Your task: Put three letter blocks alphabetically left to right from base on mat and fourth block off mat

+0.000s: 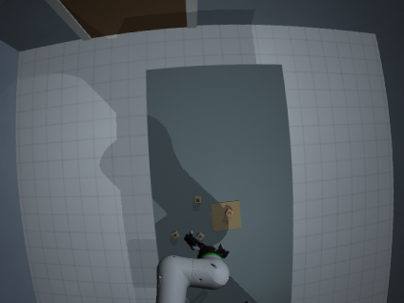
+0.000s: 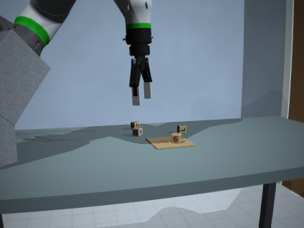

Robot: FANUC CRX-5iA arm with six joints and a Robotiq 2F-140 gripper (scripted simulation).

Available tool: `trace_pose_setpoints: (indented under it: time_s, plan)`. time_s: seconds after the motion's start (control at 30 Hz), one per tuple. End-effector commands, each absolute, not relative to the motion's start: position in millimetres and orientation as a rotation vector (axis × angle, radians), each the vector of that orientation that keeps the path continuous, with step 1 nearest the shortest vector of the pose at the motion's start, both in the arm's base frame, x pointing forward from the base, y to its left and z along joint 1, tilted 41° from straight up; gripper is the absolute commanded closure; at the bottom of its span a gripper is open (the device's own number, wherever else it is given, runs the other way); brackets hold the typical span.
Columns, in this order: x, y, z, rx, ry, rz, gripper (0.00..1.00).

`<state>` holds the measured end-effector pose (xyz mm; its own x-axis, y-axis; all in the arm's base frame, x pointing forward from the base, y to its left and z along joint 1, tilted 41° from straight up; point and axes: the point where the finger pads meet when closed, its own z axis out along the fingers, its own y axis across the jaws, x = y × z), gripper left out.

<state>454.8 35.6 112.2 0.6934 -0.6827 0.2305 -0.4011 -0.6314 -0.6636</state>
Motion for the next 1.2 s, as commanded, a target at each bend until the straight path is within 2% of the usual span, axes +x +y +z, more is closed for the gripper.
trace_pose_setpoints:
  time_s: [0.0, 1.17]
  plan:
    - [450, 41, 115, -2.305, 0.911, -0.593, 0.0]
    - [437, 56, 122, -2.234, 1.084, -0.48, 0.0]
